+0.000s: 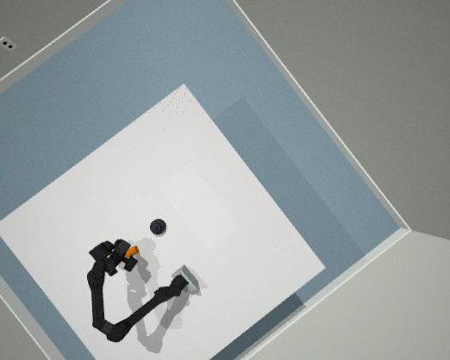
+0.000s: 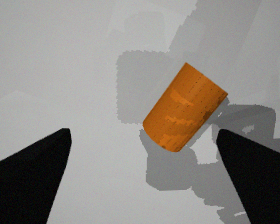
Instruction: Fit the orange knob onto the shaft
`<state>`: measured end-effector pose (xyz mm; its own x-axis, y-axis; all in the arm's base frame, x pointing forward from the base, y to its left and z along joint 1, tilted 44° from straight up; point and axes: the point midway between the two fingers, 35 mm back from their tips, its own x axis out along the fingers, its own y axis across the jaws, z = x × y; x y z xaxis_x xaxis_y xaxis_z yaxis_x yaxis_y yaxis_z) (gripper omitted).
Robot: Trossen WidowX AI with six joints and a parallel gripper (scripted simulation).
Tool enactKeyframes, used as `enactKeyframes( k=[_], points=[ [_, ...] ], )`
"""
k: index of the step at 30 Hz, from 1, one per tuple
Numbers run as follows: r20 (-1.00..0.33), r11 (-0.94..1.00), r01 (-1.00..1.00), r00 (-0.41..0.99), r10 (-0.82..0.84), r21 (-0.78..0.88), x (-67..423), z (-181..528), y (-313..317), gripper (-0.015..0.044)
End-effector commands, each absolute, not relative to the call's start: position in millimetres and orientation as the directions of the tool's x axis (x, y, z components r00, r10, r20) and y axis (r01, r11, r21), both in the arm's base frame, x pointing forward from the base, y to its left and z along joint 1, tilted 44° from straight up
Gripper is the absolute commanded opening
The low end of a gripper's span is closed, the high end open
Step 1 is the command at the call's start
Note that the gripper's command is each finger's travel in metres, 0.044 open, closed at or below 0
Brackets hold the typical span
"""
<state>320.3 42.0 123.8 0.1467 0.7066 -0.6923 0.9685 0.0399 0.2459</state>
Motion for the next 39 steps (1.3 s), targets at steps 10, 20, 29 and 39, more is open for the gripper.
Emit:
enactKeyframes(
  k=[10, 20, 29, 39],
  points=[
    [-0.588, -0.272, 0.947, 0.122, 0.799, -0.173, 287.8, 119.1, 17.3, 0.044],
    [-0.588, -0.272, 0.947, 0.123, 0.8, -0.173, 289.6, 101.2, 34.8, 0.044],
    [-0.589, -0.272, 0.947, 0.123, 0.799, -0.172, 291.3, 90.8, 44.3, 0.044],
    [-0.588, -0.272, 0.947, 0.123, 0.799, -0.172, 292.4, 79.7, 55.3, 0.044]
  ],
)
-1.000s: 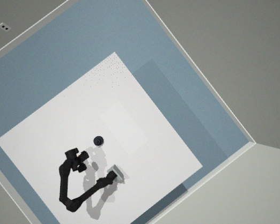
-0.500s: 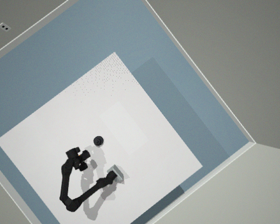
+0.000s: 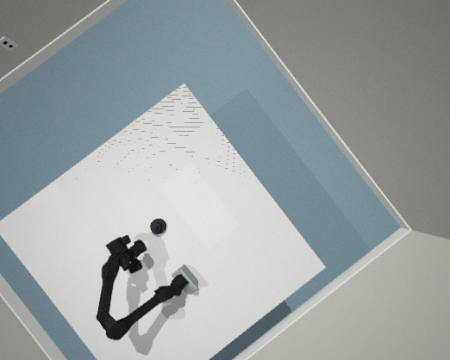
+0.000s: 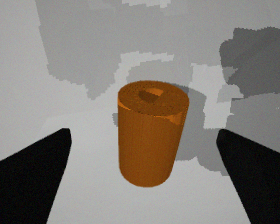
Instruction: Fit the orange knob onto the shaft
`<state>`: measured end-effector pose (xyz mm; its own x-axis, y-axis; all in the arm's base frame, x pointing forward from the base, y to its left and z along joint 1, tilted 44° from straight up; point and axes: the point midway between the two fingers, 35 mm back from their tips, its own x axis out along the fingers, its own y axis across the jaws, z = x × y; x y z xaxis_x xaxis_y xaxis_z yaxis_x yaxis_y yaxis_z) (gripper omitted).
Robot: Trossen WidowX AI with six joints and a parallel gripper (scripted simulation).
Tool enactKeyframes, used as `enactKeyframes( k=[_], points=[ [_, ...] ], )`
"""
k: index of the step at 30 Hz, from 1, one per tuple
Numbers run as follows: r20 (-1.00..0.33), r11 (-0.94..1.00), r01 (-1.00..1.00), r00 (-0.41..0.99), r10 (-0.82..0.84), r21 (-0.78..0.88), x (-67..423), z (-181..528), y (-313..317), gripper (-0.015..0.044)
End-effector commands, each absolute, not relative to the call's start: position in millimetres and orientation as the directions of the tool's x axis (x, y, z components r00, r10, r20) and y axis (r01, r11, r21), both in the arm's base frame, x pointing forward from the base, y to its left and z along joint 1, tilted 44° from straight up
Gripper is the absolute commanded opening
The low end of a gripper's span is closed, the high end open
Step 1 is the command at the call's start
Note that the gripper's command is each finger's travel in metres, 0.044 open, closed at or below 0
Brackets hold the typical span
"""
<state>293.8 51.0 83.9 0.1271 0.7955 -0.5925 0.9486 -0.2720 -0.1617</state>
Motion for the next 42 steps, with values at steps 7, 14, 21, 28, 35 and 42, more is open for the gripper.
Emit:
enactKeyframes(
  k=[7, 14, 21, 28, 35, 42],
  points=[
    [-0.587, -0.272, 0.947, 0.123, 0.8, -0.172, 292.5, 72.3, 63.2, 0.044],
    [-0.586, -0.271, 0.947, 0.123, 0.801, -0.172, 292.5, 69.8, 65.9, 0.0361],
    [-0.586, -0.271, 0.947, 0.123, 0.801, -0.172, 292.5, 69.8, 65.9, 0.024],
    [-0.586, -0.271, 0.947, 0.123, 0.801, -0.172, 292.5, 69.8, 65.9, 0.0227],
    [-0.586, -0.271, 0.947, 0.123, 0.801, -0.172, 292.5, 69.8, 65.9, 0.018],
    [-0.641, -0.27, 0.948, 0.102, 0.76, -0.169, 293.4, 74.3, 65.6, 0.0179]
  ],
)
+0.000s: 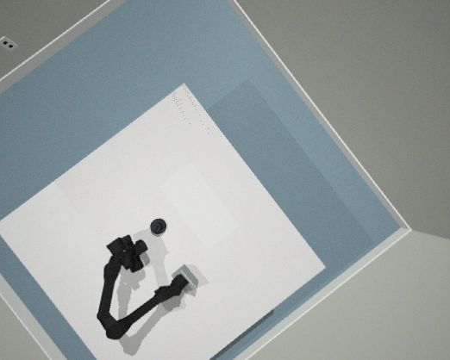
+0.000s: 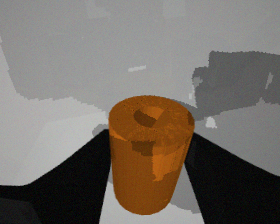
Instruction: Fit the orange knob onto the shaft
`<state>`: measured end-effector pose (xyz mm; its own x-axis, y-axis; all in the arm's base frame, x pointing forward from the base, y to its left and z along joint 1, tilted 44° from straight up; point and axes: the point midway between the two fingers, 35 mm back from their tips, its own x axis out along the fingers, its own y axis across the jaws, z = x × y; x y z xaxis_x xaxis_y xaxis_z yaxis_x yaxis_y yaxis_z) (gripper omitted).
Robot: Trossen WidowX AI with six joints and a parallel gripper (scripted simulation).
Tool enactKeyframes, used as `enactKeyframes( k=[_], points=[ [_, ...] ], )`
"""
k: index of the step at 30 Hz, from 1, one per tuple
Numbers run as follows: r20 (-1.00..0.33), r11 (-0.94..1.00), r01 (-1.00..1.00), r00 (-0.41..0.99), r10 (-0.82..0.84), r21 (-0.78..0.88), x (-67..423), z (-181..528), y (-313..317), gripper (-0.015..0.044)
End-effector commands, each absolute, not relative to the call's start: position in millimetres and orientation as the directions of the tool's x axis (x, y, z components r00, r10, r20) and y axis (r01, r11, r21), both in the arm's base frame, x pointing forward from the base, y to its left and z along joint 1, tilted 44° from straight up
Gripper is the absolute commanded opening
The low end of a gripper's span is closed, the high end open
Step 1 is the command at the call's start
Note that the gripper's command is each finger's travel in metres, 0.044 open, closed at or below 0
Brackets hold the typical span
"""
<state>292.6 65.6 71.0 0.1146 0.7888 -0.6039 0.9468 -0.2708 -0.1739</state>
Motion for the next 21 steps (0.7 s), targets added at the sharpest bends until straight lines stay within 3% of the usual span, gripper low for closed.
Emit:
enactKeyframes(
  k=[1, 21],
  points=[
    [-0.655, -0.27, 0.948, 0.097, 0.75, -0.169, 293.6, 75.4, 65.7, 0.0179],
    [-0.852, -0.268, 0.949, -0.003, 0.523, -0.168, 298.3, 95.4, 70.1, 0.0179]
  ],
)
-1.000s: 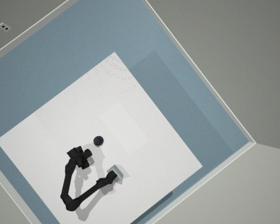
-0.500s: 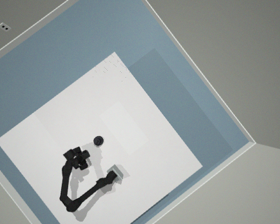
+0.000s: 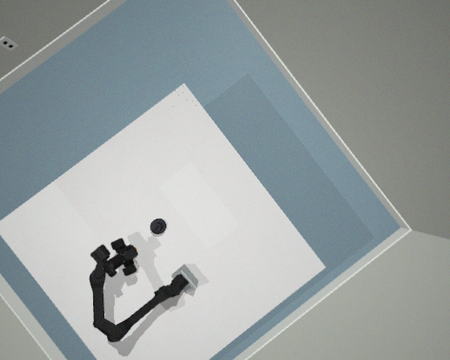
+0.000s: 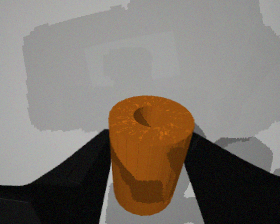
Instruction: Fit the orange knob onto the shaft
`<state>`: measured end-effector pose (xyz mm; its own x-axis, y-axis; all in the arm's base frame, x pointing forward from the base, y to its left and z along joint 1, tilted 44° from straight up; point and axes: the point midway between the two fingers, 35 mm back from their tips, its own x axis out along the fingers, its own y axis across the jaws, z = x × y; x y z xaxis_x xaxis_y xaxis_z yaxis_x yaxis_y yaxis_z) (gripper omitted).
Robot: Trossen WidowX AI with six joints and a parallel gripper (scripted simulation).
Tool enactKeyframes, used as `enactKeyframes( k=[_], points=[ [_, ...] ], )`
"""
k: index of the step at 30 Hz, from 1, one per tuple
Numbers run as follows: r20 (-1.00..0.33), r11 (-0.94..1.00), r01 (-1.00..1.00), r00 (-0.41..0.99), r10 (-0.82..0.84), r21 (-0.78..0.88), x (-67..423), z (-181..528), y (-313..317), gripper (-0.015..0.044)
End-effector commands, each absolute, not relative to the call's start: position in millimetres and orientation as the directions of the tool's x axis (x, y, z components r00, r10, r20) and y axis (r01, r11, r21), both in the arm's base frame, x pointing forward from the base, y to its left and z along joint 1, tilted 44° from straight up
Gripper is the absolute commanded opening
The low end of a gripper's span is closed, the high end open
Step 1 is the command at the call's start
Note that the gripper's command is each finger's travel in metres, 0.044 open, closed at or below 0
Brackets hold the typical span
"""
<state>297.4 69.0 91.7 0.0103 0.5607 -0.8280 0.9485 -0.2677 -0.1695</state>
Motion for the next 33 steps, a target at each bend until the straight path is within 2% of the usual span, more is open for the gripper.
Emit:
enactKeyframes(
  k=[1, 17, 33],
  points=[
    [-0.861, -0.268, 0.949, -0.008, 0.509, -0.168, 298.6, 96.4, 70.6, 0.0179],
    [-0.959, -0.267, 0.949, -0.094, 0.267, -0.168, 303.6, 111.7, 79.4, 0.0179],
    [-0.985, -0.266, 0.949, -0.173, 0.005, -0.168, 309.0, 123.8, 91.9, 0.0179]
  ],
)
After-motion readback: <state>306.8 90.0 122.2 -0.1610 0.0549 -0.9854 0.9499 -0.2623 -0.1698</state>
